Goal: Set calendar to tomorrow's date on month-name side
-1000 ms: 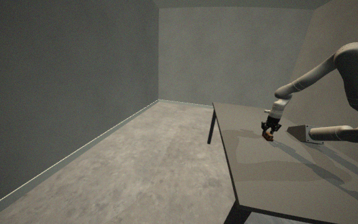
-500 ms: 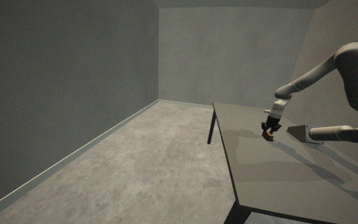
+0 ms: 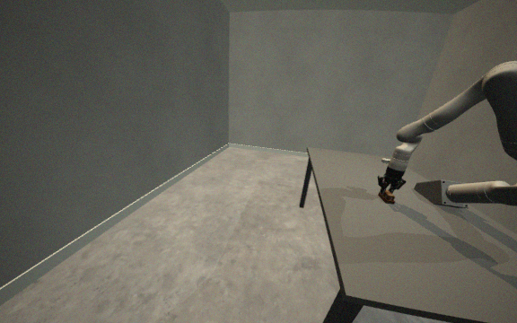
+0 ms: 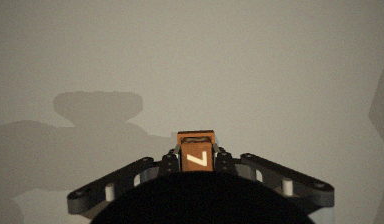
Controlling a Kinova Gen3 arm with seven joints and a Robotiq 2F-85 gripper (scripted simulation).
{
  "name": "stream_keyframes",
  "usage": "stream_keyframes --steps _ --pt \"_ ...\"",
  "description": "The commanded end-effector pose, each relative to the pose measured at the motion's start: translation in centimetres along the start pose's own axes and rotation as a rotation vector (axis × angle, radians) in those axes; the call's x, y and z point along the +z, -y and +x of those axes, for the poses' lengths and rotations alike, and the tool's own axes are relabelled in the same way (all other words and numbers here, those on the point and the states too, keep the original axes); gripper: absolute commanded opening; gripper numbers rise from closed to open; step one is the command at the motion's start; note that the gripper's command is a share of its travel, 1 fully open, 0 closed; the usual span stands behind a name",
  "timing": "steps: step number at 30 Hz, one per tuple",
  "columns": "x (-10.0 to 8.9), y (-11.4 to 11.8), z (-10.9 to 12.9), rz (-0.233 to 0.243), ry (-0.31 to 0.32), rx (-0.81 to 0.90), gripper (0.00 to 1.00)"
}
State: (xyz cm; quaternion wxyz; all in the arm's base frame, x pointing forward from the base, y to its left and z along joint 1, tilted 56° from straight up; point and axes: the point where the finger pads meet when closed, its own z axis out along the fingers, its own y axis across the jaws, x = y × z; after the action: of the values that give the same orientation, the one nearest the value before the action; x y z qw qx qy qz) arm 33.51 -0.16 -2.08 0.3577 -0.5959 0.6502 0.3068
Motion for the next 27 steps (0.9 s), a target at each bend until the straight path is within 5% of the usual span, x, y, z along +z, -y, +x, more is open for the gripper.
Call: stream_keyframes --steps 1,27 --pt "0.0 0.0 0.0 0.001 -0.001 0.000 0.28" --pt "-1.2 0.0 0.0 0.001 -0.001 0.000 0.28"
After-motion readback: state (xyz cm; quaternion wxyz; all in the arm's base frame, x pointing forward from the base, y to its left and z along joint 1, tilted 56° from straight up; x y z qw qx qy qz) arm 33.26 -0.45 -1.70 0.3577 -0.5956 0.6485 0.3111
